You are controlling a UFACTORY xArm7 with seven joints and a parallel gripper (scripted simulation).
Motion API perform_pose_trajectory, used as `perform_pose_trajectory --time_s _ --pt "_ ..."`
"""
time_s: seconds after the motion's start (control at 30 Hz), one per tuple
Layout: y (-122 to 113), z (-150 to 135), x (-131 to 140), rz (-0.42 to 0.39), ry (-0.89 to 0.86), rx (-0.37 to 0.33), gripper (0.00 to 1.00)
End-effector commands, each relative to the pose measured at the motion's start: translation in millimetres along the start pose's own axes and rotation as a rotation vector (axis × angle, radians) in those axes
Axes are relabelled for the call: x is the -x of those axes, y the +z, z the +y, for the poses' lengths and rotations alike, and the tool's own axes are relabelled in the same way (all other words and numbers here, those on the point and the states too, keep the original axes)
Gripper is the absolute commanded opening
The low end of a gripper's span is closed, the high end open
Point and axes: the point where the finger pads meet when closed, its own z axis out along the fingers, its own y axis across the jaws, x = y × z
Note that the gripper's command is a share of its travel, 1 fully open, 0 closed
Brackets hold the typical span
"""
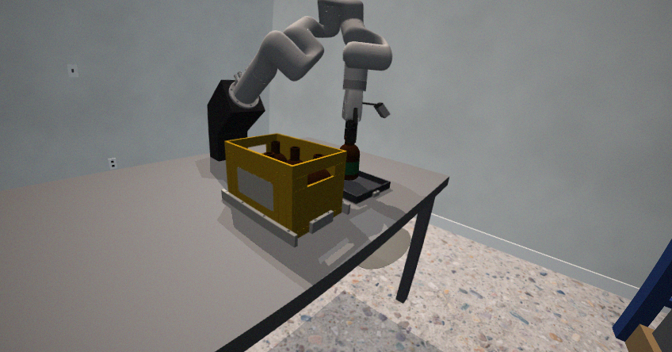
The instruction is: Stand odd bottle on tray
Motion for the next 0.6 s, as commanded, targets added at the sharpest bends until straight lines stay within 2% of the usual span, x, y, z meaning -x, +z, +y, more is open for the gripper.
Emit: perform_pose_trajectory --time_s 0.0,0.57 --pt "-0.2 0.2 -0.8 0.002 0.000 0.000 0.00" --pt "4.6 0.2 -0.9 0.002 0.000 0.000 0.00"
